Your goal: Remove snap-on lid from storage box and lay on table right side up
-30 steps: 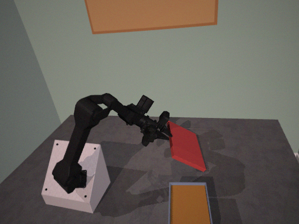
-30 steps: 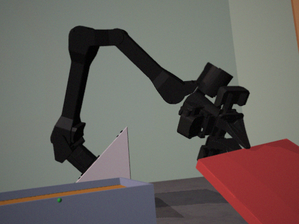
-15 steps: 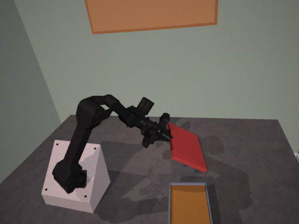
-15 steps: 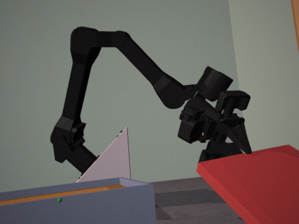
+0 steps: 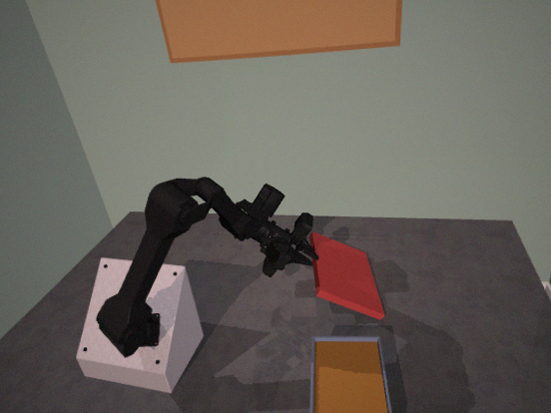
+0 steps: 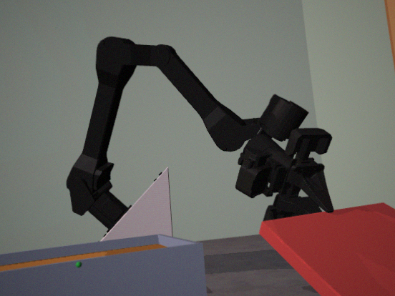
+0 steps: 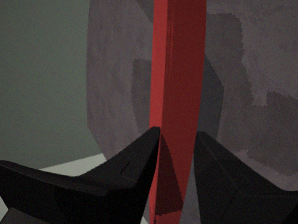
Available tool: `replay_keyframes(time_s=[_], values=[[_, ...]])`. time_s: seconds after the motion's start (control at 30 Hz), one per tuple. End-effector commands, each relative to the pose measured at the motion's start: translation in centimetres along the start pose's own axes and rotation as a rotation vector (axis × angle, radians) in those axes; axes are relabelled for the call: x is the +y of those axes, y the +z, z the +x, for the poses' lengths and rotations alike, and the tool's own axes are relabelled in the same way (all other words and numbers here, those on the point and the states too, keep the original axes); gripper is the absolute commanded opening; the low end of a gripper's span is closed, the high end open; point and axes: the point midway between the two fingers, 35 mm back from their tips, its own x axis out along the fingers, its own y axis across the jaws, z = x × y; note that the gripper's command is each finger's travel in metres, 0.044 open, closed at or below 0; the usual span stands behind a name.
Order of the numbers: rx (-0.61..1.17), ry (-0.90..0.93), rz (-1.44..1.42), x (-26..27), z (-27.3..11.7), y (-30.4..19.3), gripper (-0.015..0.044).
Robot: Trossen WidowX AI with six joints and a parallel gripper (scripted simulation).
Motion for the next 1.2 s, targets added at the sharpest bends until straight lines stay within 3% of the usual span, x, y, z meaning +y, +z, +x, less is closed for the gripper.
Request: replay_keyframes(time_s=[0.0,1.17], values=[[-0.004,-0.019,-0.009,-1.0,0.6,0.2,0.0000],[-0.005,-0.019,-0.009,-3.2,2.4,0.3,0.0000]])
